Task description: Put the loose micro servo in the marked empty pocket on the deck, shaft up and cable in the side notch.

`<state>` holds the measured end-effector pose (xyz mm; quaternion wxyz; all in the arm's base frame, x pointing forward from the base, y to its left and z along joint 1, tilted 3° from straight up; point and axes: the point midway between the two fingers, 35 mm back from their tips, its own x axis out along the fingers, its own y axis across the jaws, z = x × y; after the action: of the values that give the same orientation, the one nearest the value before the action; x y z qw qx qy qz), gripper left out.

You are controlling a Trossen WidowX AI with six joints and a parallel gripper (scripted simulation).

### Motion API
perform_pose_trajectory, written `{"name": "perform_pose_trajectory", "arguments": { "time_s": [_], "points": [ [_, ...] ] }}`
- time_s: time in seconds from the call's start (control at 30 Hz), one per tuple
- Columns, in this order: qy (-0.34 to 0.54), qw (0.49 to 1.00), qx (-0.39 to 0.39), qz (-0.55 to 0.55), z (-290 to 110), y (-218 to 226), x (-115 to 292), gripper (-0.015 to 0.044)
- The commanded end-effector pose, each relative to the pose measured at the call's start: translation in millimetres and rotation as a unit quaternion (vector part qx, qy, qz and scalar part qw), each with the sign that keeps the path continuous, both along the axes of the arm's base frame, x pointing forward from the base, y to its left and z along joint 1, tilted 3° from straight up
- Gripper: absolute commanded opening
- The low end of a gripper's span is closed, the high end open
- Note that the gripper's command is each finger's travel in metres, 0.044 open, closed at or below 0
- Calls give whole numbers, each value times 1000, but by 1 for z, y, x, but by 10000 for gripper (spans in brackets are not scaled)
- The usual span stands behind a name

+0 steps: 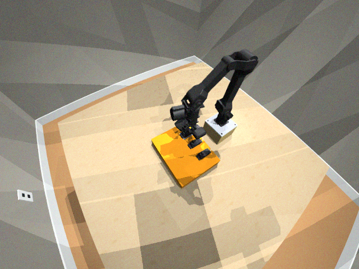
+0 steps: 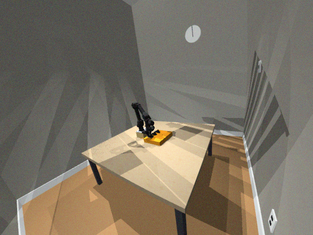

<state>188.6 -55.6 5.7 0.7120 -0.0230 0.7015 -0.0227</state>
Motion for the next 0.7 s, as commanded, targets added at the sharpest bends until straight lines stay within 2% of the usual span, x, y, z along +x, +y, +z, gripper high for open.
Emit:
{"name": "perform_pose_trajectory", "arguments": {
  "time_s": [0.0, 0.13, 0.3, 0.43, 0.6, 0.67],
  "points": [
    [0, 1000, 0, 1, 7, 0, 0, 187],
    [0, 1000, 0, 1, 33, 3, -3, 187],
    [0, 1000, 0, 1, 35, 2, -1, 187],
    [-2, 1000, 0, 3, 42, 1, 14, 293],
    [-3, 1000, 0, 2, 69, 1, 54, 424],
    [-4, 1000, 0, 2, 80, 3, 71, 440]
  ]
}}
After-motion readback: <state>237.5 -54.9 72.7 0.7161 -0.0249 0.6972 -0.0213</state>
